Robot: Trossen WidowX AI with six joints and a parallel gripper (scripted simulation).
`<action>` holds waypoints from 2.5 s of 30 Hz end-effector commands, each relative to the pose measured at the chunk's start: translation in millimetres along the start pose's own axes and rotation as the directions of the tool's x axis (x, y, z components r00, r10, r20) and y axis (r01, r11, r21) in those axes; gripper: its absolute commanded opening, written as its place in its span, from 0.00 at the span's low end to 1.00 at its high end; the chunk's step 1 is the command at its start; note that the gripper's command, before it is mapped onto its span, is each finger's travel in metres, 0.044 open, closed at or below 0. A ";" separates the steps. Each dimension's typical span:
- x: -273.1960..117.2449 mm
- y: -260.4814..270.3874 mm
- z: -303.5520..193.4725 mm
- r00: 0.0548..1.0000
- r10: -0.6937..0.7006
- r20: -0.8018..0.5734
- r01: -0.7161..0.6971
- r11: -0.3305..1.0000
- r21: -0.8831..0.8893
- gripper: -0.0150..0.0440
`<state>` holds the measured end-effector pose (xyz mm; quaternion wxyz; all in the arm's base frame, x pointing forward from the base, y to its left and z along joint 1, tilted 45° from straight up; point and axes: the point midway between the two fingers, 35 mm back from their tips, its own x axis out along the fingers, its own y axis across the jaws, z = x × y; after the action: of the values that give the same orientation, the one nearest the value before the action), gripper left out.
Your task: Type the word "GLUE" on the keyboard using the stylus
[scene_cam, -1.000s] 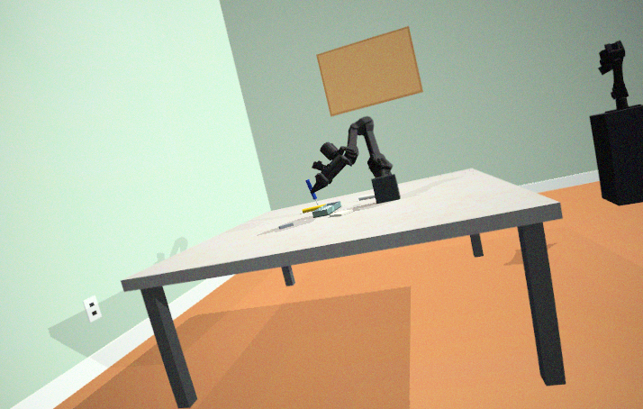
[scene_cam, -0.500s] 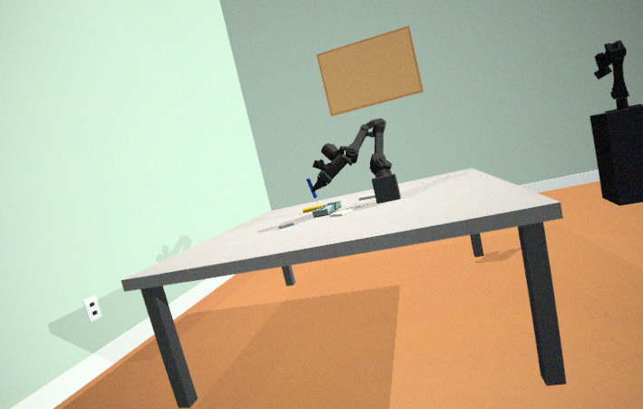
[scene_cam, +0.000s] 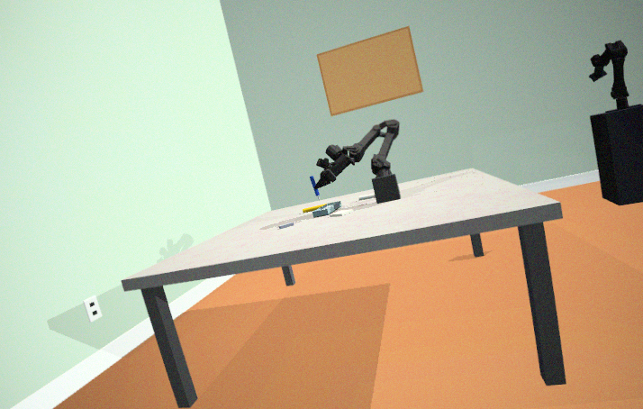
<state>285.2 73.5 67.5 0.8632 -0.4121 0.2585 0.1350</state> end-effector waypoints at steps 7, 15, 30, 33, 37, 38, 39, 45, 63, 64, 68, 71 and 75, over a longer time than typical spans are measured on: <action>-16.3 -15.1 -3.2 0.998 0.039 0.053 -0.036 0.999 -0.039 0.25; -31.0 -24.4 -6.0 0.993 0.062 0.098 -0.055 0.996 -0.074 0.25; -25.8 -25.1 -17.3 0.993 0.062 0.099 -0.054 0.996 -0.076 0.25; -24.9 -25.1 -19.3 0.993 0.061 0.100 -0.054 0.996 -0.076 0.25; -23.2 -25.3 -22.1 0.993 0.061 0.099 -0.054 0.996 -0.076 0.25; -22.2 -25.4 -23.9 0.993 0.061 0.099 -0.054 0.996 -0.076 0.25; -21.0 -25.5 -26.2 0.993 0.061 0.099 -0.054 0.996 -0.076 0.25; -15.9 -25.9 -37.2 0.993 0.060 0.100 -0.053 0.996 -0.077 0.25; -15.9 -25.9 -37.2 0.993 0.060 0.100 -0.053 0.996 -0.077 0.25; -15.9 -25.9 -37.2 0.993 0.060 0.100 -0.053 0.996 -0.077 0.25; -14.4 -25.9 -36.8 0.993 0.061 0.099 -0.053 0.996 -0.077 0.39; -11.6 -25.9 -36.1 0.993 0.062 0.099 -0.054 0.996 -0.077 0.39; -10.9 -25.9 -36.8 0.993 0.062 0.098 -0.054 0.996 -0.077 0.39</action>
<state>274.5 28.3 71.7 0.8558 -0.4282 0.2208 0.1884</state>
